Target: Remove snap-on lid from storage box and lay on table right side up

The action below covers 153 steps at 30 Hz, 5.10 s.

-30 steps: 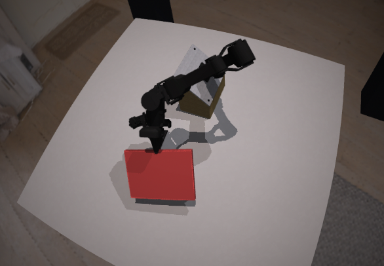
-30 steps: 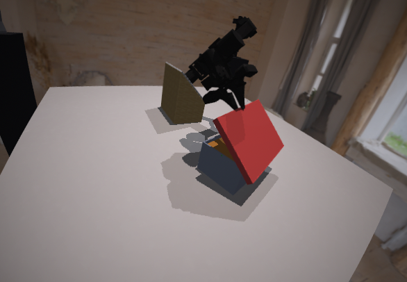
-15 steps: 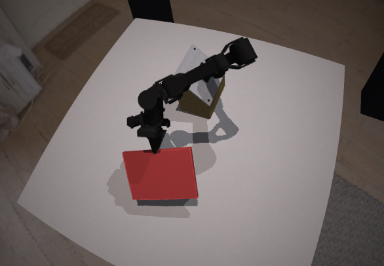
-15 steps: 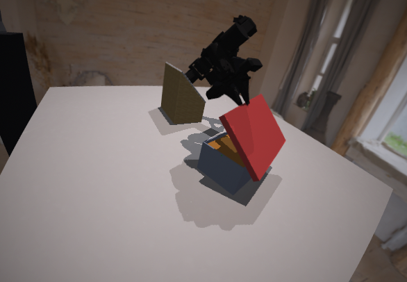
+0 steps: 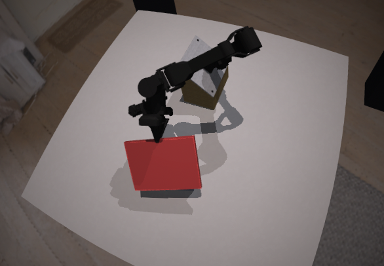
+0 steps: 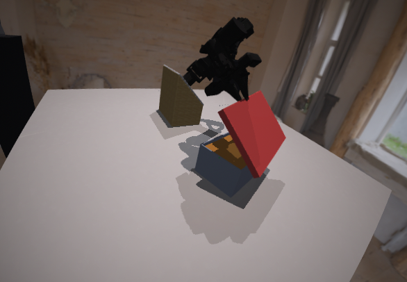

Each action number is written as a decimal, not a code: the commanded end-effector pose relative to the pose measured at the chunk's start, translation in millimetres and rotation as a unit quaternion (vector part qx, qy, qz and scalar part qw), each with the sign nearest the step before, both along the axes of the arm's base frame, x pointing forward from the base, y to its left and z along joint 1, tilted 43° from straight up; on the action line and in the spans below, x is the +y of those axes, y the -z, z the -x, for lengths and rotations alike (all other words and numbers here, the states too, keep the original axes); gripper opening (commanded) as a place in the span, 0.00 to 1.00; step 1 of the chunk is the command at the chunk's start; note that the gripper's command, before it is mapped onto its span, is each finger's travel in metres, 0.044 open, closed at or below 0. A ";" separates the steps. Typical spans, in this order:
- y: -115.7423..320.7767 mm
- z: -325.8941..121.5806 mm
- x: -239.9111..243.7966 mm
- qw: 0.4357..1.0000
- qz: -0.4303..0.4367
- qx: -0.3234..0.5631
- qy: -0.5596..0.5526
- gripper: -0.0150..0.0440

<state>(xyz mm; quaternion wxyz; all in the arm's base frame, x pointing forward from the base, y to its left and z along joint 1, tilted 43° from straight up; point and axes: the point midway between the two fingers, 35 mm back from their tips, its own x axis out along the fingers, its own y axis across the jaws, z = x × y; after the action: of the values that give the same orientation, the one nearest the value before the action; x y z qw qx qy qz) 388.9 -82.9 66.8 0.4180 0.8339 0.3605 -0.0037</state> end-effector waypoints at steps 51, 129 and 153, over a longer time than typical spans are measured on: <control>-59.0 40.0 61.9 1.000 0.002 -0.006 0.001 0.25; -155.8 105.5 166.7 1.000 -0.002 -0.005 0.001 0.25; -186.3 126.0 198.7 1.000 -0.003 -0.006 0.001 0.25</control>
<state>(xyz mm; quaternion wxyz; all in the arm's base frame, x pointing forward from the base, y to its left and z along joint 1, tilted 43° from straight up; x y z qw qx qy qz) 264.8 113.9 244.6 0.4164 0.8330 0.3642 -0.0025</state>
